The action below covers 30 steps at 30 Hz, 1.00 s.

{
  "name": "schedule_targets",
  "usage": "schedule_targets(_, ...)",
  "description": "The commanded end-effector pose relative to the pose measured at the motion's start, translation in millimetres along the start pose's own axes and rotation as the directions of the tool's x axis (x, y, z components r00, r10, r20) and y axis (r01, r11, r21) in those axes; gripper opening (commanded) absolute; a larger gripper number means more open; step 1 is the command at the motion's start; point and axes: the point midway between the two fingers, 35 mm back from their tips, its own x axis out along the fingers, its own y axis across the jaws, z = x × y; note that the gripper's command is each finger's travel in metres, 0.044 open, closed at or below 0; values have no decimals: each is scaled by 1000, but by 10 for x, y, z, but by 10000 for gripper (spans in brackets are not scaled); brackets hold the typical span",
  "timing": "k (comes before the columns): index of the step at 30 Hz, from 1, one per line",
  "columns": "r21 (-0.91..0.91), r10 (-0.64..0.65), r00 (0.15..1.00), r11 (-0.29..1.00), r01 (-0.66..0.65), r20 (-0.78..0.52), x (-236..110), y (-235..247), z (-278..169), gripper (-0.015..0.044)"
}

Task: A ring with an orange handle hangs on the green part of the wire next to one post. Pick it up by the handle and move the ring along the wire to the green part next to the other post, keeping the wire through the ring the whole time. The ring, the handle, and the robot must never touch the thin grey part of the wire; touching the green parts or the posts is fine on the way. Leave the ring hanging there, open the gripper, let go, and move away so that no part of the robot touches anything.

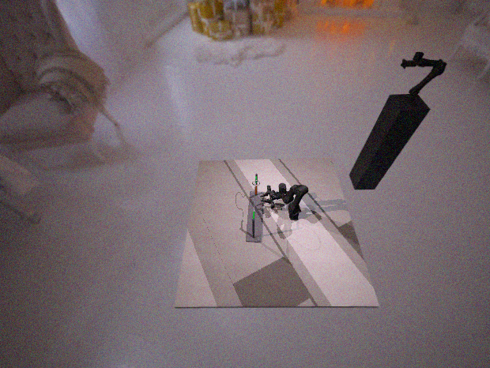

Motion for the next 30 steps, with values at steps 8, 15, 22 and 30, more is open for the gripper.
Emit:
schedule_targets(8, 172, -140, 989, 974, 145, -44, -508, -185, -396, 160)
schedule_targets(15, 210, -175, 983, 961, 181, -46, -620, -208, -457, 160)
schedule_targets(22, 194, -176, 983, 964, 184, -58, -461, -298, -335, 160)
schedule_targets(30, 198, -195, 980, 960, 198, -36, -194, -397, -8, 160)
